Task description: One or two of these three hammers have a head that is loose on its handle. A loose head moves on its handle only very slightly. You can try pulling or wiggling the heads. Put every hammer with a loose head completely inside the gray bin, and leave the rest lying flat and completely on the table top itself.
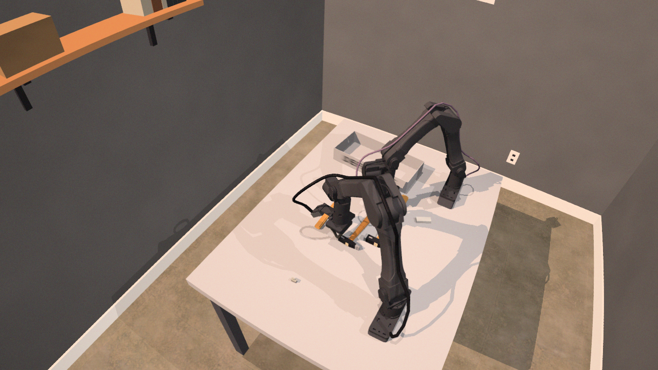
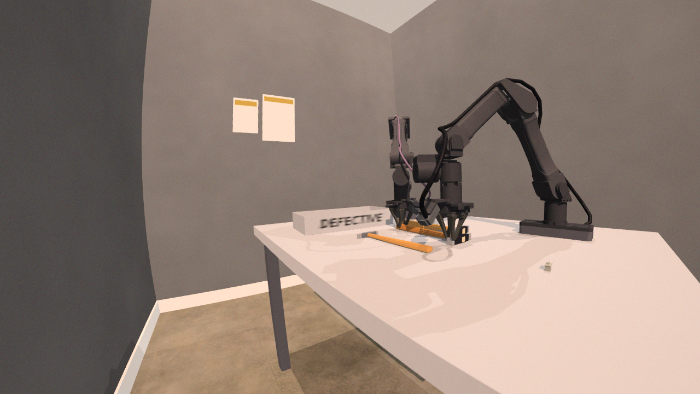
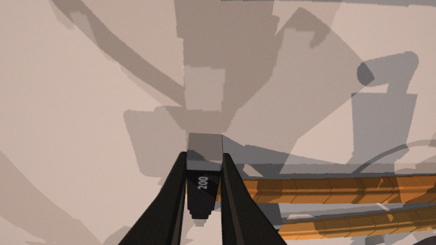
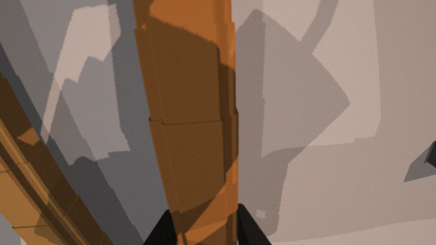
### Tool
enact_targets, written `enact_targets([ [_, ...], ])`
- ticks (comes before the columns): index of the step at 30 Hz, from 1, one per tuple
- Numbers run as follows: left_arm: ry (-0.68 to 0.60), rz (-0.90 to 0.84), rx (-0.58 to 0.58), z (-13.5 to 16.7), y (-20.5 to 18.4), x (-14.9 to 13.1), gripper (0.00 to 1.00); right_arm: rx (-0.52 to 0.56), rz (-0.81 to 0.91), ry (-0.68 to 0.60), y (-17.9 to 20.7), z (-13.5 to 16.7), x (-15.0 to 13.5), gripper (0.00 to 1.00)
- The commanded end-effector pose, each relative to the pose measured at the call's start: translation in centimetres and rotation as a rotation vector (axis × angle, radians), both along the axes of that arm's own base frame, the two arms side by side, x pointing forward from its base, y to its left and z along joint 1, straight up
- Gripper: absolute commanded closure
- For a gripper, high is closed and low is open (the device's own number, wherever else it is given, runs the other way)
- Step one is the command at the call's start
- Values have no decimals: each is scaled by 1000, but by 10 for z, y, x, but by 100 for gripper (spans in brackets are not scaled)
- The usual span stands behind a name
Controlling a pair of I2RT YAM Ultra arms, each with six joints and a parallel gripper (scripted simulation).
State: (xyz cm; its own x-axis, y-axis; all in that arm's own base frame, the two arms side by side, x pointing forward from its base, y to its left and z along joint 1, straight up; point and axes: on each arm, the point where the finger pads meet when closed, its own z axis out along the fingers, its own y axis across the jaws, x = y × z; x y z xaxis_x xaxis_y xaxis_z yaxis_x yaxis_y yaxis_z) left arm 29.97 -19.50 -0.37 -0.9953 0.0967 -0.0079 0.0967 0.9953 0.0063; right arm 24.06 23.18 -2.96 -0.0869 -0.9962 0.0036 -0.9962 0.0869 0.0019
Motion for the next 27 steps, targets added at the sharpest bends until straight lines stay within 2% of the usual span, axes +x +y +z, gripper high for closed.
enact_targets([
  [1, 8, -1, -6, -2, -1, -1, 82, 10, -2, -9, 1, 2, 2, 77],
  [5, 8, -1, -6, -2, -1, -1, 88, 10, -2, -9, 1, 2, 2, 77],
  [6, 8, -1, -6, -2, -1, -1, 99, 10, -2, -9, 1, 2, 2, 77],
  [7, 0, -1, -11, 1, -2, 0, 88, 10, -2, -9, 1, 2, 2, 77],
  [8, 0, -1, -11, 1, -2, 0, 87, 10, -2, -9, 1, 2, 2, 77],
  [15, 14, 0, 5, -2, 5, -3, 87, -45, -11, 16, -15, -3, -5, 77],
  [27, 37, 11, 103, -2, 33, -9, 87, -107, -24, 44, -32, -9, -11, 77],
])
